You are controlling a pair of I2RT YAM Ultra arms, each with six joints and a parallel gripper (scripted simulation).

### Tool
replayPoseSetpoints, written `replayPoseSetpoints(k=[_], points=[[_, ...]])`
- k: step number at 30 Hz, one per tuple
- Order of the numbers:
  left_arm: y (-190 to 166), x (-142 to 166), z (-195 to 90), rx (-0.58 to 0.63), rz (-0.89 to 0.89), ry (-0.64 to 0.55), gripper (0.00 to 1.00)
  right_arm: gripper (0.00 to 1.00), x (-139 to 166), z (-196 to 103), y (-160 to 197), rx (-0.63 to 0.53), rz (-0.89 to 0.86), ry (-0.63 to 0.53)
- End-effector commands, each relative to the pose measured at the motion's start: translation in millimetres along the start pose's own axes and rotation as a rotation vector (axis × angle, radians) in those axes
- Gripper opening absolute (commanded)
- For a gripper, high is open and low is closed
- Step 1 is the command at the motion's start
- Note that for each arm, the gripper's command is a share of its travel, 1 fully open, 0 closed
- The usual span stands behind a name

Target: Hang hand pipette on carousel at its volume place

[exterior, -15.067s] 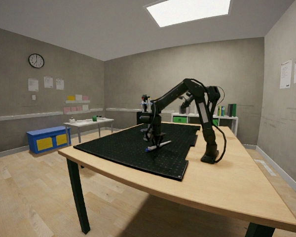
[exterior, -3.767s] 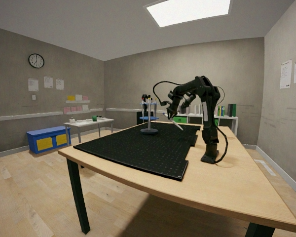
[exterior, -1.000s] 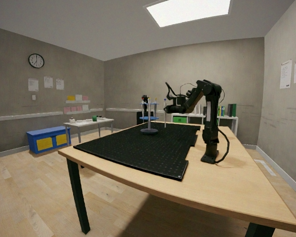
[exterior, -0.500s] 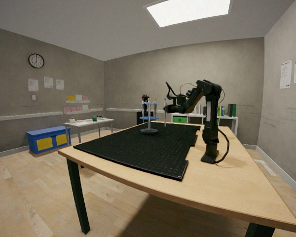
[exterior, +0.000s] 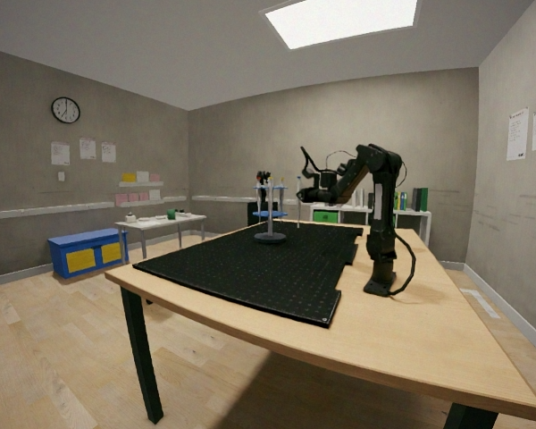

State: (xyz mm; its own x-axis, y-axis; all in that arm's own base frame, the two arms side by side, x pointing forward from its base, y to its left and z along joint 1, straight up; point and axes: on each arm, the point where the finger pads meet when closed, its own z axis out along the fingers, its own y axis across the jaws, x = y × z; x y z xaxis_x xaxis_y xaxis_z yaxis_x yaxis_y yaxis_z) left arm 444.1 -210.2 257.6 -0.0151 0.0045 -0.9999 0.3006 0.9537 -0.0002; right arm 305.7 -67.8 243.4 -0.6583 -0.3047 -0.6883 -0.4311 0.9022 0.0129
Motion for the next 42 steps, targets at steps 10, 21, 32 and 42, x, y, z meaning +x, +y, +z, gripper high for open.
replayPoseSetpoints(k=[10,21,32,42], points=[[6.1,-38.0,0.0,-0.006,-0.001,-0.055,0.12,1.00,-8.2,-5.4,-3.1,0.012,-0.018,-0.032],[6.0,-35.1,0.9,-0.007,0.000,-0.054,0.12,1.00,-8.2,-5.4,-3.1,0.012,-0.018,-0.032],[6.0,-35.1,0.9,-0.007,0.000,-0.054,0.12,1.00,-8.2,-5.4,-3.1,0.012,-0.018,-0.032],[6.0,-35.1,0.9,-0.007,0.000,-0.054,0.12,1.00,-8.2,-5.4,-3.1,0.012,-0.018,-0.032]])
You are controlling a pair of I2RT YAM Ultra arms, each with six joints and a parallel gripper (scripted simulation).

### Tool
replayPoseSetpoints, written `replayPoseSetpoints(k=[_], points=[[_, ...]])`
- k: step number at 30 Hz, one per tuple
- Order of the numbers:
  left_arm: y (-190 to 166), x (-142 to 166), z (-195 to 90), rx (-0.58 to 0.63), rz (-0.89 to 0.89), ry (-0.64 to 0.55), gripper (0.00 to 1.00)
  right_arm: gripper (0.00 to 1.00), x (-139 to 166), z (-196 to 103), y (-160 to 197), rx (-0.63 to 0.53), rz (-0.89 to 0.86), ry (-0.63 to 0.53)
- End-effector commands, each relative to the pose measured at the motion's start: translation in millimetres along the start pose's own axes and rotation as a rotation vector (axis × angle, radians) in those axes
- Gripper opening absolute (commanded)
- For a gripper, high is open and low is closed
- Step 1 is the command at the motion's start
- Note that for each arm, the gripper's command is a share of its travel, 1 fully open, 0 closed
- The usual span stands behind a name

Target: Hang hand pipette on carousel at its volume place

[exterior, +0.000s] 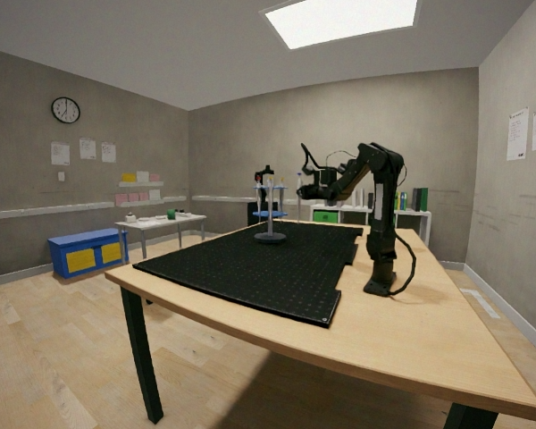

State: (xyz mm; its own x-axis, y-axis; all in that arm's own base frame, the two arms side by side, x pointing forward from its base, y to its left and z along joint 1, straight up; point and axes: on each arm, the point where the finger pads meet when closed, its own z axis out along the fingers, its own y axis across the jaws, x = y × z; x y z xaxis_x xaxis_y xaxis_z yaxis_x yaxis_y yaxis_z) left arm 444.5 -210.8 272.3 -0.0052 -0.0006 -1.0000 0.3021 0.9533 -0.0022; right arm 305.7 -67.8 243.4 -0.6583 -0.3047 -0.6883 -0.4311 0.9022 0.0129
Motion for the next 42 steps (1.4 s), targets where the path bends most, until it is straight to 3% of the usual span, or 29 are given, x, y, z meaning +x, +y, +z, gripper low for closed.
replayPoseSetpoints(k=[1,14,16,19,20,22,42], points=[[6,-20,1,-0.009,0.002,-0.043,0.12,1.00,-8,-5,-3,0.012,-0.018,-0.032],[6,-20,1,-0.009,0.002,-0.043,0.12,1.00,-8,-5,-3,0.012,-0.018,-0.032],[6,9,1,-0.006,0.012,0.005,0.12,1.00,-8,-5,-3,0.012,-0.018,-0.032],[7,14,1,-0.006,0.012,0.007,0.12,1.00,-8,-5,-3,0.012,-0.018,-0.032],[7,13,1,-0.005,0.011,0.003,0.12,1.00,-8,-5,-3,0.012,-0.018,-0.032],[6,-18,-1,-0.003,-0.003,-0.065,0.12,1.00,-8,-5,-3,0.012,-0.018,-0.032],[5,-9,3,-0.005,0.001,-0.045,0.12,1.00,-8,-5,-3,0.012,-0.018,-0.032]])
